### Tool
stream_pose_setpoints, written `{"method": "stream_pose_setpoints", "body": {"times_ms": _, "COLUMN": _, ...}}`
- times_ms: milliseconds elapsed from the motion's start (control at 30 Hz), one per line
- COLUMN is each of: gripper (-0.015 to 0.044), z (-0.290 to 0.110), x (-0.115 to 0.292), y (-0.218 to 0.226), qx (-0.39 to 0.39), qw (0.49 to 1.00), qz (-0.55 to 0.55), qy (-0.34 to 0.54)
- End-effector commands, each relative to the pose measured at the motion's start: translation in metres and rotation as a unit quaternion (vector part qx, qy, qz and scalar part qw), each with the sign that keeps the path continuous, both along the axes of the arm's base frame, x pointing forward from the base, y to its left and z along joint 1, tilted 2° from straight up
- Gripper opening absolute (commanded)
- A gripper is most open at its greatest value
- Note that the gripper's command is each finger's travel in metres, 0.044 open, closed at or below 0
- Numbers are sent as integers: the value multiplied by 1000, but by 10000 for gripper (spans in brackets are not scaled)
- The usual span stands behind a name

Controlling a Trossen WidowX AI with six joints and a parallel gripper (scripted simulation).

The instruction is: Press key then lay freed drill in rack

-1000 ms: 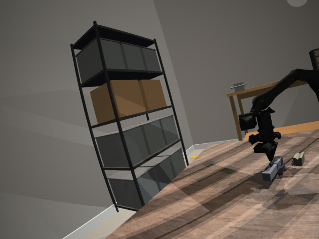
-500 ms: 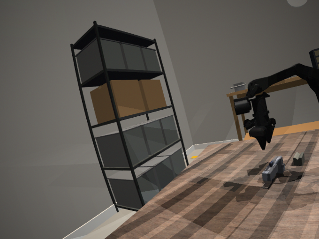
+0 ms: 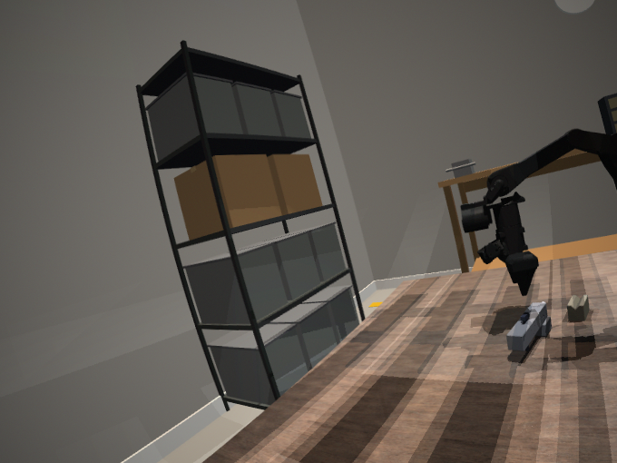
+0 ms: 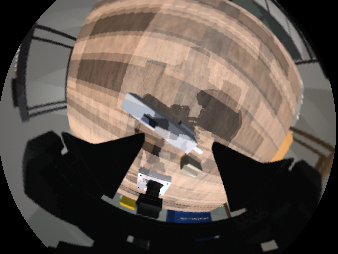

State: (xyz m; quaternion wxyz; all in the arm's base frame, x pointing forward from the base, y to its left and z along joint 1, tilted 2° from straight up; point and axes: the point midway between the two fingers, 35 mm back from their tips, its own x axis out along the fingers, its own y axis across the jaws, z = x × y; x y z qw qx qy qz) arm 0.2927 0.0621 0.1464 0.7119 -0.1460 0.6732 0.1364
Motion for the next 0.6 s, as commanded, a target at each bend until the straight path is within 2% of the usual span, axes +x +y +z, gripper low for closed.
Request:
{"method": "stream_pose_setpoints", "body": {"times_ms": 0, "gripper": 440, "z": -30, "x": -11, "y": -62, "qx": -26, "qw": 962, "qz": 271, "qy": -10}}
{"method": "stream_pose_setpoints", "body": {"times_ms": 400, "gripper": 440, "z": -64, "x": -32, "y": -97, "qx": -24, "qw": 873, "qz": 486, "qy": 4}}
{"method": "stream_pose_setpoints", "body": {"times_ms": 567, "gripper": 440, "z": -65, "x": -32, "y": -97, "qx": -24, "qw": 871, "qz": 491, "qy": 4}}
